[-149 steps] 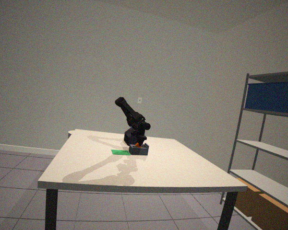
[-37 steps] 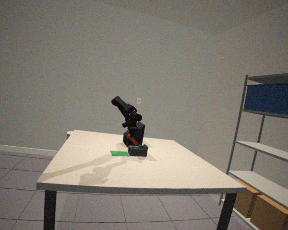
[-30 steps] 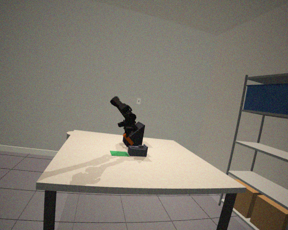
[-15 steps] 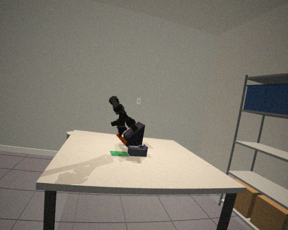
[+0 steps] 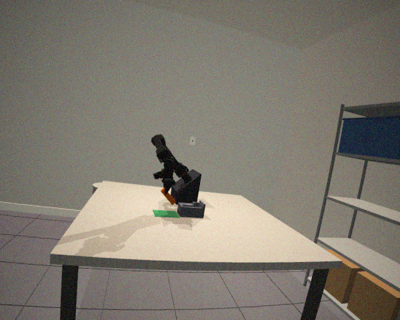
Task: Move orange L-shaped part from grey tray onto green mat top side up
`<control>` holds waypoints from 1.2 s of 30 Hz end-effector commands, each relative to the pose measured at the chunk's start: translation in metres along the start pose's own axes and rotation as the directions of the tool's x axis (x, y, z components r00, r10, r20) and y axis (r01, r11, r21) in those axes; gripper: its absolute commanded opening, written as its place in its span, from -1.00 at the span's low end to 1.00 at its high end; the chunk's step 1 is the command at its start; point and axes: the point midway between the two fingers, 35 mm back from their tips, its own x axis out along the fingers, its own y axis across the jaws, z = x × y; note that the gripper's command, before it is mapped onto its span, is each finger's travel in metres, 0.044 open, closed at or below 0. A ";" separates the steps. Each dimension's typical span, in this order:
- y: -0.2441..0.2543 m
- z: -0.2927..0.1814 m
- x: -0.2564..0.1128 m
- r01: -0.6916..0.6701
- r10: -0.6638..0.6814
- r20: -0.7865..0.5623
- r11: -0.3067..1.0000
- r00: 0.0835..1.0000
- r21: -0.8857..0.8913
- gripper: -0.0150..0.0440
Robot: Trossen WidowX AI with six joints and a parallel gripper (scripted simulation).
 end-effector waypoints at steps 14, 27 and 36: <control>0.001 -0.001 0.026 -0.003 0.003 -0.003 1.000 1.000 -0.003 -0.49; 0.000 -0.001 0.047 -0.003 0.003 -0.002 1.000 1.000 -0.003 -0.49; 0.000 -0.001 0.059 -0.003 0.003 -0.001 1.000 1.000 -0.003 -0.49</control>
